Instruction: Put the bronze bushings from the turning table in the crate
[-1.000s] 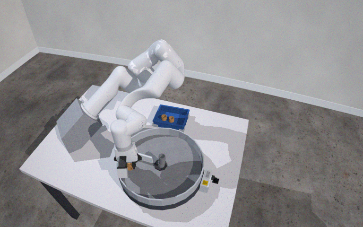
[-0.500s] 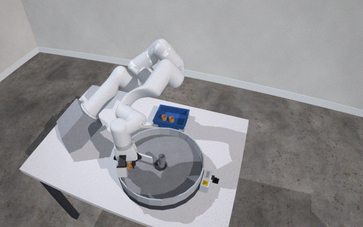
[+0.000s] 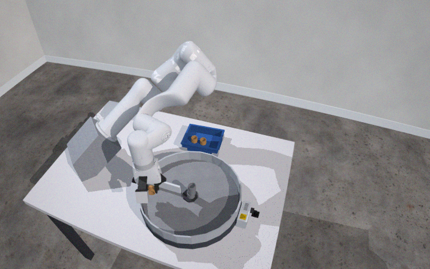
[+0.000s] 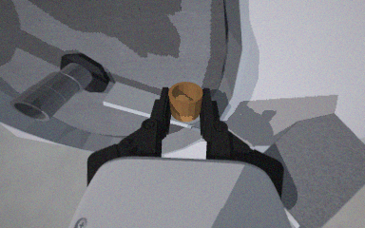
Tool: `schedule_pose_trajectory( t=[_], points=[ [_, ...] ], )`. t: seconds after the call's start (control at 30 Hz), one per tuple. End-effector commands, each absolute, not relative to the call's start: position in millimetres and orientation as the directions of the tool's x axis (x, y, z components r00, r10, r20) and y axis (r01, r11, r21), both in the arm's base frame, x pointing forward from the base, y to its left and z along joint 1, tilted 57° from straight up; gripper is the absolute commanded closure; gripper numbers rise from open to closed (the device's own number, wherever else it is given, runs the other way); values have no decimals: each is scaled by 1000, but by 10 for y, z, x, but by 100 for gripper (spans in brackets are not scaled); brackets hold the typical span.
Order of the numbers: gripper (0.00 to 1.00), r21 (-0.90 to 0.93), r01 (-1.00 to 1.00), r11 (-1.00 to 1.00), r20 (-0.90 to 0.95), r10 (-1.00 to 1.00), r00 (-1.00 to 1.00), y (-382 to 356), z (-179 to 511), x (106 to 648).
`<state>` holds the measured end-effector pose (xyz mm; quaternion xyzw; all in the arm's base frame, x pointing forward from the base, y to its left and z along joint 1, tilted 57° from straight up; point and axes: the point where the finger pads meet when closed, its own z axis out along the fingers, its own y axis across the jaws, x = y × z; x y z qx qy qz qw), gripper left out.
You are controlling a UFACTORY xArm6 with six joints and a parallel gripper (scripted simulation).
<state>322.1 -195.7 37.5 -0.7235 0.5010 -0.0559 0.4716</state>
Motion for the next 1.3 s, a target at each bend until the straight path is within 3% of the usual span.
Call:
schedule_pose_trajectory(
  t=[0.0, 1.27],
  points=[
    [100, -740, -671, -54, -389, -779, 492, -2134, 530, 3076],
    [100, -741, -669, -56, -387, -779, 494, -2351, 723, 2883]
  ],
)
